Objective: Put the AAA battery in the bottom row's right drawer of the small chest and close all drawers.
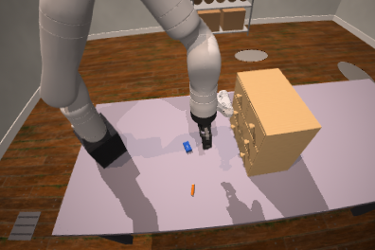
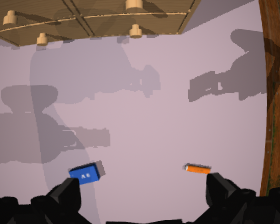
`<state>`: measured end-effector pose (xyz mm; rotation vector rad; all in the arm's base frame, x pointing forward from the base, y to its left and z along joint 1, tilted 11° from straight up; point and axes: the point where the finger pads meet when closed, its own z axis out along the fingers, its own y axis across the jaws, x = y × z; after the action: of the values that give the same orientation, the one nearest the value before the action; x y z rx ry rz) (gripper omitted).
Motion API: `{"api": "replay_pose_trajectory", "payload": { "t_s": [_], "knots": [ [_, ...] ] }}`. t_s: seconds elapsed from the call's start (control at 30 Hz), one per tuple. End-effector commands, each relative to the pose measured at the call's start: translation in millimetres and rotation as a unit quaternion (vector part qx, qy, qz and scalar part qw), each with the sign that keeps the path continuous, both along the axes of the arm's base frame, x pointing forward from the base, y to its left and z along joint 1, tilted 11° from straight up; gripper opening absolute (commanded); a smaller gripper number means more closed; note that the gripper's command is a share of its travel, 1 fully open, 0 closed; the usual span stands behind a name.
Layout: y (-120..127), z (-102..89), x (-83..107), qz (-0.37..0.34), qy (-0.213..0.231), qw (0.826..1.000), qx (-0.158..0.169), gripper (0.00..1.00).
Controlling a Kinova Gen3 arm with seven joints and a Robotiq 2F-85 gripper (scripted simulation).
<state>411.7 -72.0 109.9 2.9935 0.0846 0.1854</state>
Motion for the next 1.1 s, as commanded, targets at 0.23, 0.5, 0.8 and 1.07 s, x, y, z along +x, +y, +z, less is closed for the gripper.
{"api": "replay_pose_trajectory", "payload": {
  "t_s": [0.23,0.5,0.8,1.07],
  "knots": [
    [0.1,0.4,0.5,0.000,-0.002,1.000,0.000,1.00],
    [0.1,-0.1,1.0,0.001,-0.005,1.000,0.000,1.00],
    [0.1,-0.8,1.7,0.001,-0.009,1.000,0.001,1.00],
    [0.0,-2.1,3.0,0.003,-0.018,1.000,0.001,1.00]
  ]
}}
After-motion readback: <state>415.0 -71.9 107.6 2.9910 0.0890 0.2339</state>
